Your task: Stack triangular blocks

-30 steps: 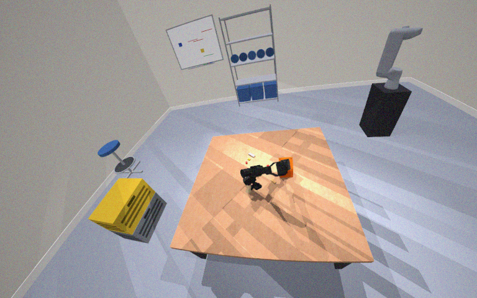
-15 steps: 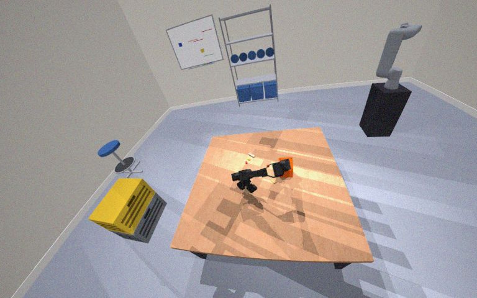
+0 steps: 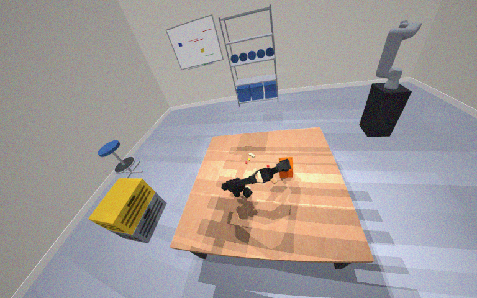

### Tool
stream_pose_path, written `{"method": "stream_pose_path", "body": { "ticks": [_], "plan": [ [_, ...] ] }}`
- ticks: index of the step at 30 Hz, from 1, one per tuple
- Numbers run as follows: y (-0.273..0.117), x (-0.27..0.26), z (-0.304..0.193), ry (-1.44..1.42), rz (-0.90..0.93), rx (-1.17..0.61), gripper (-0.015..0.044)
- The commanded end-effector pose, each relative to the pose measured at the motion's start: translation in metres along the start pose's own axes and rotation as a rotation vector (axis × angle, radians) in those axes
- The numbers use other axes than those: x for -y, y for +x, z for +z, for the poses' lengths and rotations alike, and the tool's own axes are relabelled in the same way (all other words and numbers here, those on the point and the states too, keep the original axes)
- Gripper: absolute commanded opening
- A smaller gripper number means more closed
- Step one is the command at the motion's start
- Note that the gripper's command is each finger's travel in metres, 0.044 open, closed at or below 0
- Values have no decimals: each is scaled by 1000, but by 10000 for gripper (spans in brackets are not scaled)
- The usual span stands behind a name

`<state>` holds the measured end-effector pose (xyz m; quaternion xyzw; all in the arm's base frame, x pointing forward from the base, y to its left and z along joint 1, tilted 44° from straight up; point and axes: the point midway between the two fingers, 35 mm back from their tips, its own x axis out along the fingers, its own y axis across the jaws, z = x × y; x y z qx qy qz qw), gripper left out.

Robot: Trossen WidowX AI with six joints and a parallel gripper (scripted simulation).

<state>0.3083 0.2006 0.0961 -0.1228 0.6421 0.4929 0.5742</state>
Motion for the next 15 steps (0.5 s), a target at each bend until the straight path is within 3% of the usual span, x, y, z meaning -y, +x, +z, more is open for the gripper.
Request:
{"method": "stream_pose_path", "body": {
  "ticks": [1, 4, 5, 15],
  "plan": [
    [-1, -9, 2, -19, 18, -196, 0],
    [-1, -9, 2, -19, 18, -196, 0],
    [0, -6, 3, -14, 11, -133, 26],
    [0, -6, 3, -14, 11, -133, 289]
  ]
}}
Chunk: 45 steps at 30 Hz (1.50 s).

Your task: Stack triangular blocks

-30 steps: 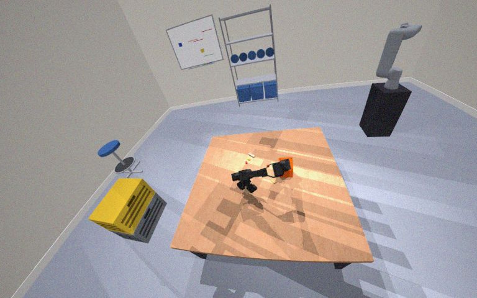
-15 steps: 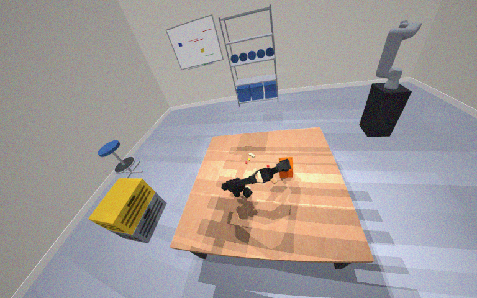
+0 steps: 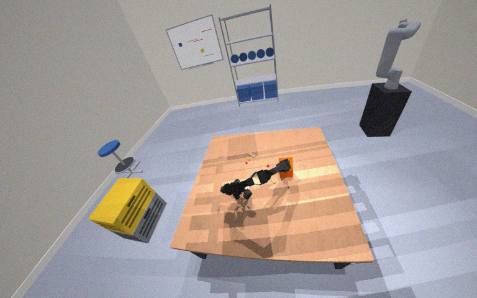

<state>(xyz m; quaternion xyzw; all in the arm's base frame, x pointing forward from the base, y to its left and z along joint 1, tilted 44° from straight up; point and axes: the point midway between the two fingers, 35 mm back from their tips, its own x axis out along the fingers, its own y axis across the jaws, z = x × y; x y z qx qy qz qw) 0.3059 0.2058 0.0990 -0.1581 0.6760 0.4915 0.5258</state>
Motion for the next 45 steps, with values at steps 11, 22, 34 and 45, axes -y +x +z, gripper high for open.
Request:
{"method": "stream_pose_path", "body": {
  "ticks": [11, 22, 34, 45],
  "plan": [
    [0, -1, 0, 3, 2, 4, 440],
    [-84, -2, -58, 39, -104, 148, 440],
    [-55, 44, -25, -447, -303, 353, 440],
    [-21, 75, -10, -1392, -852, 512, 440]
  ]
}}
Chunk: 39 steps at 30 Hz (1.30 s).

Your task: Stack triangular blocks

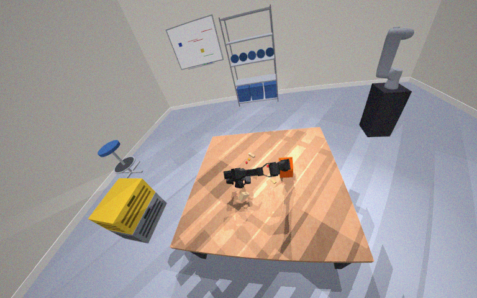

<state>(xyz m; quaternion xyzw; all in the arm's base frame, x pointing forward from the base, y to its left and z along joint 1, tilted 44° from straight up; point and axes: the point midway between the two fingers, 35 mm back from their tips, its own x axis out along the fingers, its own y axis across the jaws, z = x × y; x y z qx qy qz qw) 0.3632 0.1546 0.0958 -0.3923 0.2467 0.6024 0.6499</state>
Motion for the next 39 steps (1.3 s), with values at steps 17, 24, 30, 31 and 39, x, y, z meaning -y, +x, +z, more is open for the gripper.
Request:
{"method": "stream_pose_path", "body": {
  "ticks": [17, 24, 30, 31, 39],
  "plan": [
    [-4, -82, 0, -1807, -805, -63, 440],
    [-15, -95, 8, -1997, -912, -151, 440],
    [-15, -95, 8, -1997, -912, -151, 440],
    [-15, -95, 8, -1997, -912, -151, 440],
    [-14, -94, 8, -1997, -911, -151, 440]
  ]
}}
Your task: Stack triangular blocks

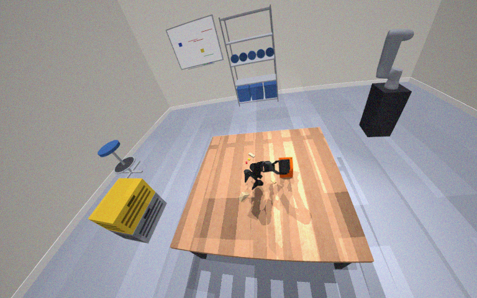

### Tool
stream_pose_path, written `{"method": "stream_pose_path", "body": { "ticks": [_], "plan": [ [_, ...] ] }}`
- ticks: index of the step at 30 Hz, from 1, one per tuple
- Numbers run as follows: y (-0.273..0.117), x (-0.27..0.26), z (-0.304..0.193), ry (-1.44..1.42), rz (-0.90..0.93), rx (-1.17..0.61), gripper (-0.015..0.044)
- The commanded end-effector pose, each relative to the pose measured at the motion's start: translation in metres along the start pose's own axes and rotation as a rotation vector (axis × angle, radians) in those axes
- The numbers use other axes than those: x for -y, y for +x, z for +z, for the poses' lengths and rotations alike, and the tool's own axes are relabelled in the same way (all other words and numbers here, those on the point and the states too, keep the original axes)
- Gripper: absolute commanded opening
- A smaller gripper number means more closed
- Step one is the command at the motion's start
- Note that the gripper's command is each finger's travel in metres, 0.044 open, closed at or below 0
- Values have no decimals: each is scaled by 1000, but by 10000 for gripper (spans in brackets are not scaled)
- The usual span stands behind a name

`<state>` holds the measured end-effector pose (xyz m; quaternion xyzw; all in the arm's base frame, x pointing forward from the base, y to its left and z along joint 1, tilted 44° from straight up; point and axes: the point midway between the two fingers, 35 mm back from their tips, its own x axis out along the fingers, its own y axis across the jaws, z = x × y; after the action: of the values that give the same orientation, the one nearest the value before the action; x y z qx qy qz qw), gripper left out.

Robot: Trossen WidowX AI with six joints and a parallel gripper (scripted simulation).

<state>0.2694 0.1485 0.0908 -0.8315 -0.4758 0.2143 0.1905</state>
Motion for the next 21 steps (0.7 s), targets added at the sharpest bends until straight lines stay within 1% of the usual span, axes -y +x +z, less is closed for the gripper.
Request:
{"method": "stream_pose_path", "body": {
  "ticks": [1, 13, 15, 21],
  "plan": [
    [3, 2, 0, -17, -7, -1, 440],
    [93, 3, -2, -16, -9, -5, 440],
    [99, 4, -1, -16, -10, -6, 440],
    [98, 4, -1, -16, -10, -6, 440]
  ]
}}
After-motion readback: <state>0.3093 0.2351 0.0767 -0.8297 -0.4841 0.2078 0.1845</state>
